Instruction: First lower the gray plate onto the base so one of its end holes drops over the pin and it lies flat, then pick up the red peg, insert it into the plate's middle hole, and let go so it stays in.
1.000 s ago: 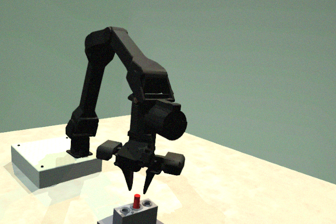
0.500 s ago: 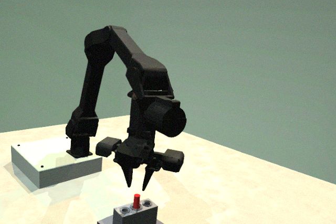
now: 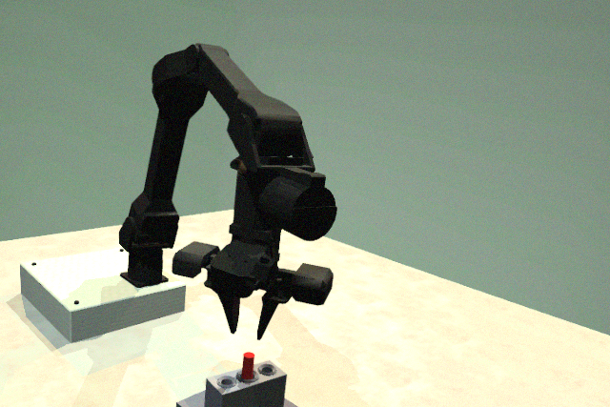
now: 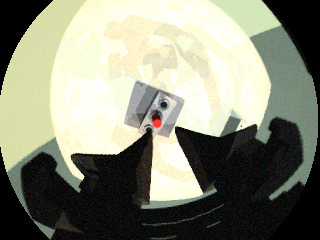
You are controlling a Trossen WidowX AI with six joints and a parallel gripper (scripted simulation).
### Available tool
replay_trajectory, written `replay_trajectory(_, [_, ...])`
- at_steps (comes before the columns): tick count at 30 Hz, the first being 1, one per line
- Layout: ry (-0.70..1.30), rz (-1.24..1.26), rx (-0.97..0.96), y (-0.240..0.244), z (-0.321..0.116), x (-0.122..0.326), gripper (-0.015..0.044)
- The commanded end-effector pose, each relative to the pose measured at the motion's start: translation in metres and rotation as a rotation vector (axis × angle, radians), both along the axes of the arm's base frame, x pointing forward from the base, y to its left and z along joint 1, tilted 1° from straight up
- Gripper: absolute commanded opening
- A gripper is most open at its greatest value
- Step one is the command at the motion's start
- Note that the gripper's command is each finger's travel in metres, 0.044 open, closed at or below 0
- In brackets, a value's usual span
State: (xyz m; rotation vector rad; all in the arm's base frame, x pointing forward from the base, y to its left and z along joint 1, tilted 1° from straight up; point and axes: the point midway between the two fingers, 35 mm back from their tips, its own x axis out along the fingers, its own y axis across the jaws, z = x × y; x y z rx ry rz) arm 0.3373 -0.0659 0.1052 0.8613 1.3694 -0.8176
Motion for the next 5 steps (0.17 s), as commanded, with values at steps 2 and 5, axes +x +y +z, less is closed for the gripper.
replay_trajectory(2, [-0.004,0.004,0.001,-0.0001,0.0043,-0.0004,0.015])
replay_trajectory(5, [-0.004,0.004,0.001,-0.0001,0.0058,-0.0012,0.015])
